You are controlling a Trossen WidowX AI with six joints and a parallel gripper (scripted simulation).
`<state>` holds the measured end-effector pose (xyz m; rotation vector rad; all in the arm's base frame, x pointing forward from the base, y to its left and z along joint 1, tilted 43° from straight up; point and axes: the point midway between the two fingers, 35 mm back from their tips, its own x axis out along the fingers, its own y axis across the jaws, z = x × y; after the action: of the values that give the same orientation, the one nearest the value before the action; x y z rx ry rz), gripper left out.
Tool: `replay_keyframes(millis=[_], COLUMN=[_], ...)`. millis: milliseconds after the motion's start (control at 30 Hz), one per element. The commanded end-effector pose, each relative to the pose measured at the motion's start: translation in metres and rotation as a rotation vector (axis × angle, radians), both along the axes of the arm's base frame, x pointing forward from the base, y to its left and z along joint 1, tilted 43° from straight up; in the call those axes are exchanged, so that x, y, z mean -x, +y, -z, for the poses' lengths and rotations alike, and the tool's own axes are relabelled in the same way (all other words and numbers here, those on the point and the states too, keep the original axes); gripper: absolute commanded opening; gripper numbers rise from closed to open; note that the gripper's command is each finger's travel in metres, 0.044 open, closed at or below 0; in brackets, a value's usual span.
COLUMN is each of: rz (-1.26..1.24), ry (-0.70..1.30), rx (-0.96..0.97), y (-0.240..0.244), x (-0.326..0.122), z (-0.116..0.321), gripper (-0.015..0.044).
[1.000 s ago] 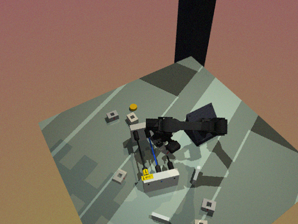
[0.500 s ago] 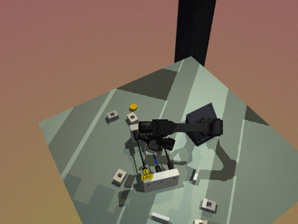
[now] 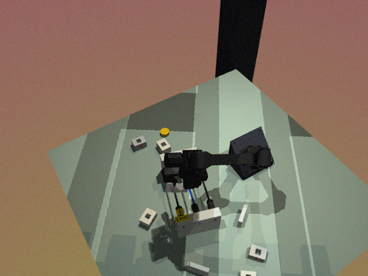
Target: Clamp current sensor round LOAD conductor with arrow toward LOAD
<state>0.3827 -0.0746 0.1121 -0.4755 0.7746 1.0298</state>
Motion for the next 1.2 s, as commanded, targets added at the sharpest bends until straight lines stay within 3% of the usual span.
replay_keyframes(millis=[0, 1167], rz=[-0.021, -0.021], ry=[-0.025, -0.027], rx=[0.006, 0.005], y=[0.001, 0.033], x=[-0.004, -0.02], z=[0.002, 0.043], gripper=[0.0, 0.0])
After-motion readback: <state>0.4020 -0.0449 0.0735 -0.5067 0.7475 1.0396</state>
